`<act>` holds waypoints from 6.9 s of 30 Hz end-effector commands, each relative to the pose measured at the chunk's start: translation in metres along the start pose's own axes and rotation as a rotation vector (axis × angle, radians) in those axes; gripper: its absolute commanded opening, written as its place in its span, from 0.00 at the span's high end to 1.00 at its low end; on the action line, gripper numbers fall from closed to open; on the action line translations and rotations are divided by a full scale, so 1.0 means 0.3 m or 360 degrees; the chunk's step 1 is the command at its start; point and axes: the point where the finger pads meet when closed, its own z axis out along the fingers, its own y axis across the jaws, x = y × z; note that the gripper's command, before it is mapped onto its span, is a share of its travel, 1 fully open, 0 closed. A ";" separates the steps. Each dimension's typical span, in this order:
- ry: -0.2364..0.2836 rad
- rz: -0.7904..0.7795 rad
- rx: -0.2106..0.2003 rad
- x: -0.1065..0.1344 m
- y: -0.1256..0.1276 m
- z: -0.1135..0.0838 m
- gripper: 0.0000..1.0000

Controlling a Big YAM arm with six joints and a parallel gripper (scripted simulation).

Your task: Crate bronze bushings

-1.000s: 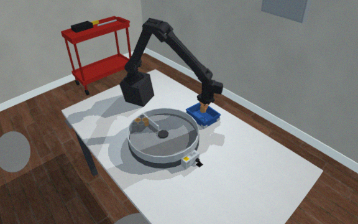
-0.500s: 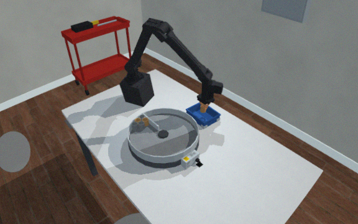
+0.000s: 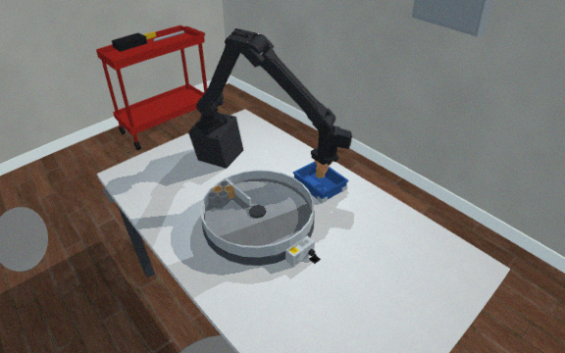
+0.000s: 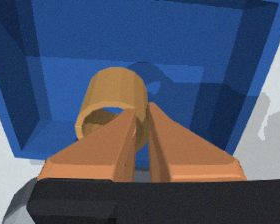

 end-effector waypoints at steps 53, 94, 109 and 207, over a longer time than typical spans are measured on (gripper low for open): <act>-0.0028 0.0003 0.0058 -0.007 -0.068 0.092 1.00; -0.0031 0.0007 0.0064 -0.005 -0.068 0.110 1.00; -0.0031 0.0006 0.0065 -0.005 -0.070 0.108 1.00; -0.0059 0.0013 0.0110 -0.050 -0.087 -0.215 0.80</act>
